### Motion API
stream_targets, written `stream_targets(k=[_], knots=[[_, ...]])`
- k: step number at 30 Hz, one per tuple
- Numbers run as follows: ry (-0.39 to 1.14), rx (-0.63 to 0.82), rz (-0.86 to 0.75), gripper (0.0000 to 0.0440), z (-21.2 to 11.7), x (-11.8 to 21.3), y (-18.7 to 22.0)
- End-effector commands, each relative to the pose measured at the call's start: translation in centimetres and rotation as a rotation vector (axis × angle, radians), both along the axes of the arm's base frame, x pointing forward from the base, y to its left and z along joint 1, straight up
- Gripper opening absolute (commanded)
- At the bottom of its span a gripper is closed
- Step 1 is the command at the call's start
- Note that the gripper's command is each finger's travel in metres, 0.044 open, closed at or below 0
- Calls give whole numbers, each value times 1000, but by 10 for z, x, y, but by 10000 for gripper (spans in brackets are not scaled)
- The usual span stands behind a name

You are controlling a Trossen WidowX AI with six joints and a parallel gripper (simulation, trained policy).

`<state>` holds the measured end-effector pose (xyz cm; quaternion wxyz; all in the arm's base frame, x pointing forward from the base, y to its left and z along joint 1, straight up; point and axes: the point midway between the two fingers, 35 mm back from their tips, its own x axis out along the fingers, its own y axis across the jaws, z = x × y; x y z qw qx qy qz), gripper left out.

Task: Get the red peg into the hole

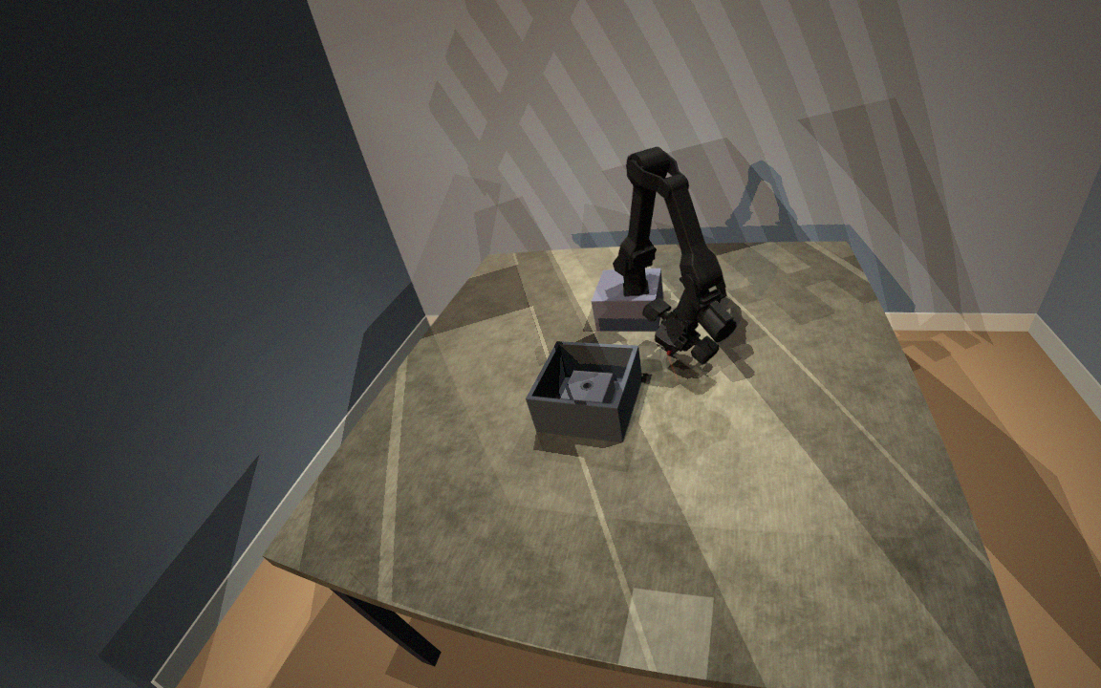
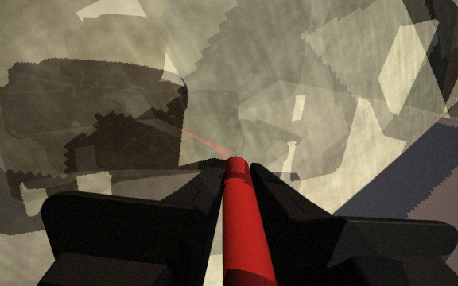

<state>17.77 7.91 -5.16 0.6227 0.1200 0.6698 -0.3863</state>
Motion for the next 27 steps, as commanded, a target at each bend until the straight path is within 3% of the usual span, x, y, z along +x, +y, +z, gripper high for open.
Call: stream_targets(k=[1,27], knots=[[35,-21,8,0,0,-4,-4],[-127,-124,-17,0,112,59,-41]])
